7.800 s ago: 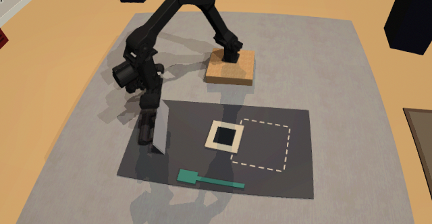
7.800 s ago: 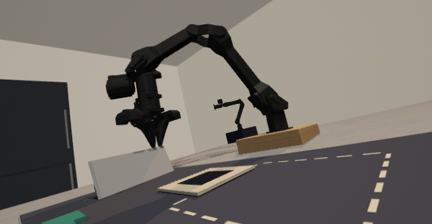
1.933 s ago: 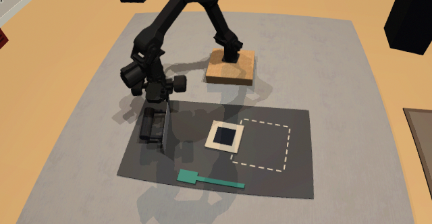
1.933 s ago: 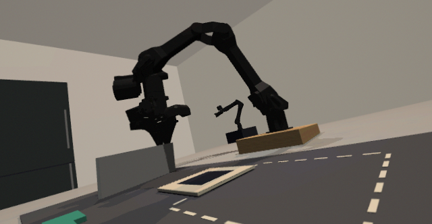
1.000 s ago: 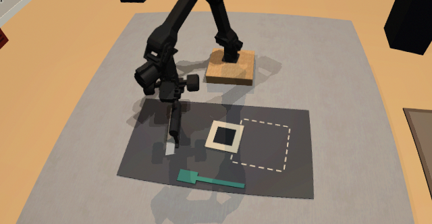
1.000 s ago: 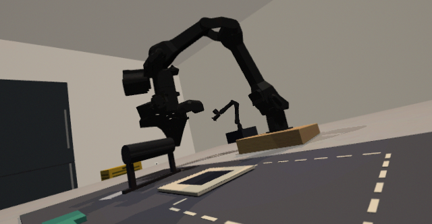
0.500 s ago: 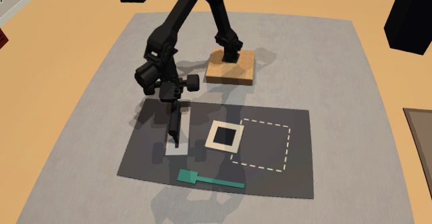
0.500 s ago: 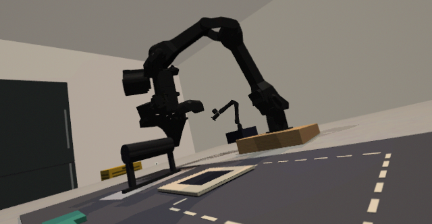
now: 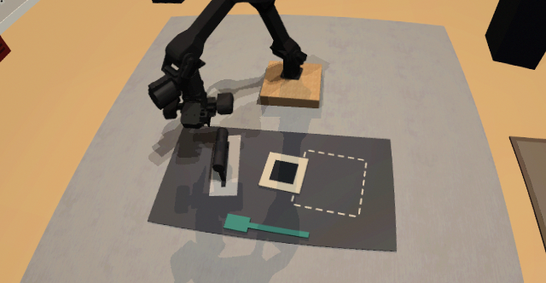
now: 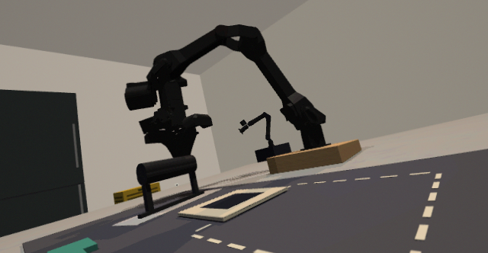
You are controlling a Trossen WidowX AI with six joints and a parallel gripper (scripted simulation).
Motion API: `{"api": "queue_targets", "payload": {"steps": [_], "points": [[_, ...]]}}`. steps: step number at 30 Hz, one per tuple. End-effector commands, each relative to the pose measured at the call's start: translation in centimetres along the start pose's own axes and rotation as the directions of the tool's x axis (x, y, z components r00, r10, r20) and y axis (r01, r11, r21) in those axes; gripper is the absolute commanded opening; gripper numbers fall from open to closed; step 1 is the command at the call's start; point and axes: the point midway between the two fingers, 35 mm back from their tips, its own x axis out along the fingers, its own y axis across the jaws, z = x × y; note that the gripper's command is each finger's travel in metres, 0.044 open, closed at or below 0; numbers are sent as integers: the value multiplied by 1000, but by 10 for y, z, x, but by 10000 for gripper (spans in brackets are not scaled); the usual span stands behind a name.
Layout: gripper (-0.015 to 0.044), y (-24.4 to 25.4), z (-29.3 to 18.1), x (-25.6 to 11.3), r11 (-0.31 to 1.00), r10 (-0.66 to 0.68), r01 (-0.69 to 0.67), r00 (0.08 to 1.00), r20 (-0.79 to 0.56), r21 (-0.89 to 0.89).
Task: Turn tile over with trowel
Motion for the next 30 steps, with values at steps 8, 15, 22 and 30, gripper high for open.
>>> {"api": "queue_targets", "payload": {"steps": [8, 15, 22, 30], "points": [[100, -41, -6, -5, 1000, 2, -2, 1000, -5, -3], [100, -40, -6, -7, 1000, -1, 1, 1000, 1, 6], [100, -40, -6, -7, 1000, 0, 0, 1000, 1, 5], [100, -40, -6, -7, 1000, 0, 0, 1000, 1, 5]]}}
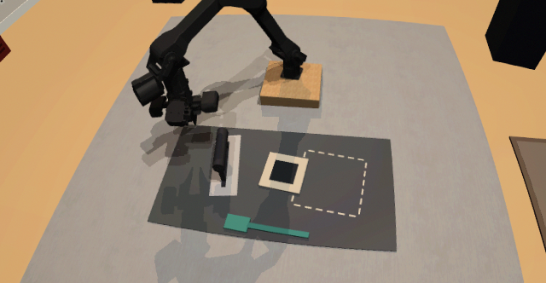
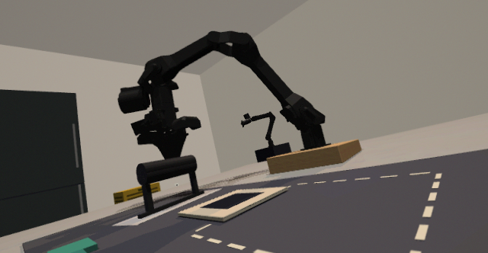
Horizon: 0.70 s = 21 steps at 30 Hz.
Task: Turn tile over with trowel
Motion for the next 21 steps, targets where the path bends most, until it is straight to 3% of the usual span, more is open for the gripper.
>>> {"api": "queue_targets", "payload": {"steps": [1, 6, 10, 21], "points": [[100, 0, 0, 0, 1000, 0, 0, 1000, 0, 0], [100, 0, 0, 0, 1000, 0, 0, 1000, 0, 0], [0, 0, 0, 0, 1000, 0, 0, 1000, 0, 0], [0, 0, 0, 0, 1000, 0, 0, 1000, 0, 0]]}}
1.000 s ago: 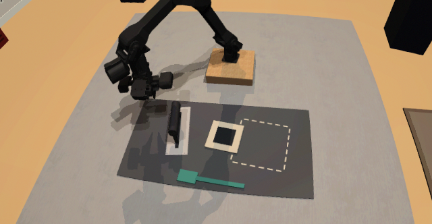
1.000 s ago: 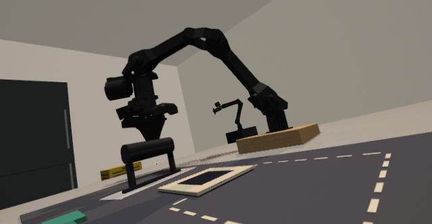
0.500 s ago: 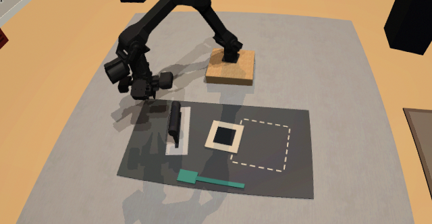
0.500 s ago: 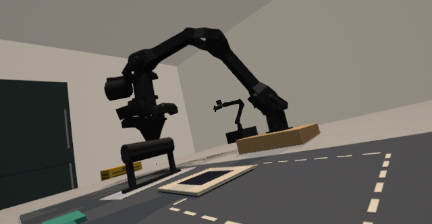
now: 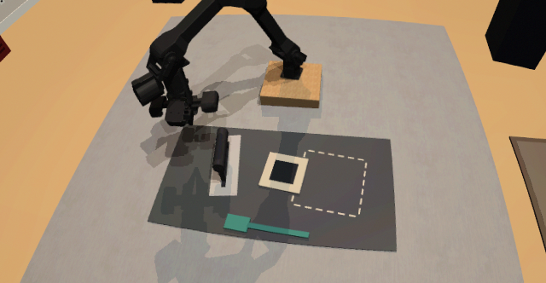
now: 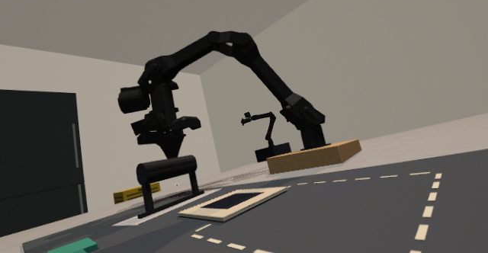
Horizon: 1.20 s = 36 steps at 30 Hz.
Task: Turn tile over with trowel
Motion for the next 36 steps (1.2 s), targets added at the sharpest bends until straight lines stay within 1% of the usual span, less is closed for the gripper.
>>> {"api": "queue_targets", "payload": {"steps": [1, 2, 8, 12, 13, 15, 17, 25, 36], "points": [[0, 0, 0, 0, 1000, 0, 0, 1000, 0, 0], [0, 0, 0, 0, 1000, 0, 0, 1000, 0, 0], [152, 2, 3, -1, 1000, 0, 0, 1000, 0, 0], [258, 42, 50, -15, 1000, -4, 3, 1000, 4, 4], [270, 55, 62, -19, 1000, 0, 0, 1000, 3, 11], [270, 80, 82, -26, 1000, 7, -7, 1000, 2, 23], [270, 90, 88, -28, 1000, 9, -9, 1000, 1, 27], [270, 90, 88, -27, 1000, 9, -9, 1000, 1, 27], [270, 90, 89, -10, 1000, 9, -9, 1000, 1, 27]]}}
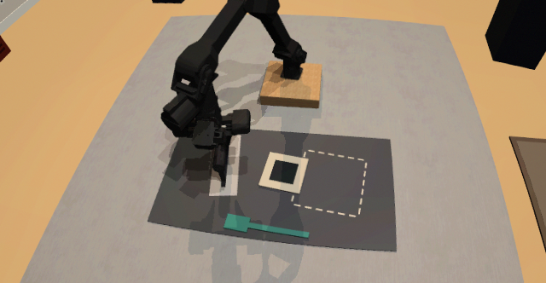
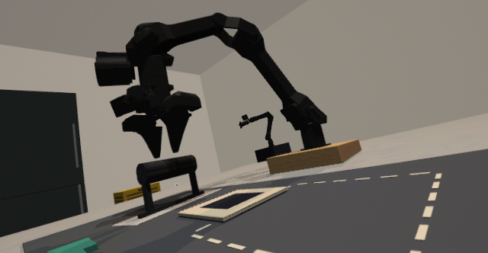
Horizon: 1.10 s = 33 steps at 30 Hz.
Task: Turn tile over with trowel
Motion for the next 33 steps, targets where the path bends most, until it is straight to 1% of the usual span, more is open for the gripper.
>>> {"api": "queue_targets", "payload": {"steps": [1, 18, 23, 25, 33], "points": [[270, 1, -1, 8, 1000, 3, -3, 1000, -8, 6], [270, 1, -2, 33, 1000, 3, -3, 1000, -8, 6], [139, 1, -2, 33, 1000, 3, -3, 1000, -8, 6], [130, 1, -2, 33, 1000, 3, -3, 1000, -8, 6], [130, 1, -2, 33, 1000, 3, -3, 1000, -8, 6]]}}
